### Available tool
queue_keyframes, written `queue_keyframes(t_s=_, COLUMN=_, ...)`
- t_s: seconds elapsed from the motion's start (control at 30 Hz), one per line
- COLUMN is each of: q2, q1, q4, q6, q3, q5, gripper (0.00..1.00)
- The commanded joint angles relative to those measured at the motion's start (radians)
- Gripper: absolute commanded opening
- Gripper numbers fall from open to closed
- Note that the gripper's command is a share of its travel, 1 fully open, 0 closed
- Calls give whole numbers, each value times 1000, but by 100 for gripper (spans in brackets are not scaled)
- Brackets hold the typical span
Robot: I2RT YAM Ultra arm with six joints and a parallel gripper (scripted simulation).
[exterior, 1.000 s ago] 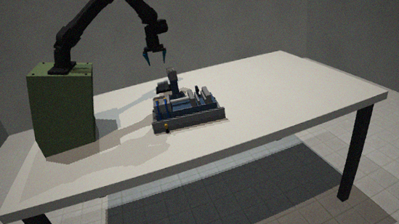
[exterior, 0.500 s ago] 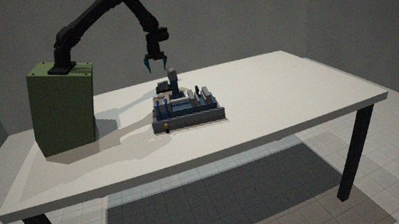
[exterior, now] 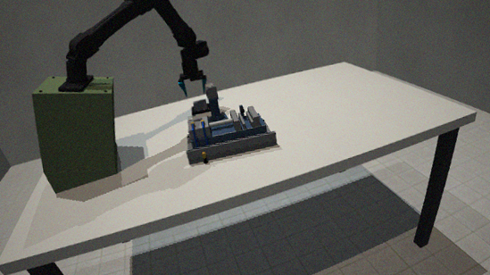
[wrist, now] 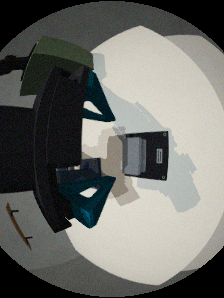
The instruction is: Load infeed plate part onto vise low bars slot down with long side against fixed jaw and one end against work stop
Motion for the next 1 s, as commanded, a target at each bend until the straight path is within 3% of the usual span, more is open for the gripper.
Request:
queue_keyframes(t_s=0.0, q2=7, q1=-5, q4=41, q6=-8, q3=38, q5=-14, gripper=81)
queue_keyframes(t_s=0.1, q2=-26, q1=-1, q4=45, q6=-7, q3=37, q5=-14, gripper=81)
queue_keyframes(t_s=0.17, q2=25, q1=-4, q4=52, q6=-9, q3=45, q5=-14, gripper=81)
queue_keyframes(t_s=0.3, q2=51, q1=-11, q4=65, q6=-12, q3=58, q5=-15, gripper=81)
queue_keyframes(t_s=0.53, q2=91, q1=-12, q4=84, q6=-15, q3=80, q5=-16, gripper=81)
queue_keyframes(t_s=0.67, q2=62, q1=-13, q4=89, q6=-14, q3=81, q5=-16, gripper=81)
queue_keyframes(t_s=0.73, q2=111, q1=-16, q4=93, q6=-16, q3=91, q5=-16, gripper=81)
queue_keyframes(t_s=0.97, q2=144, q1=-15, q4=104, q6=-19, q3=113, q5=-17, gripper=81)
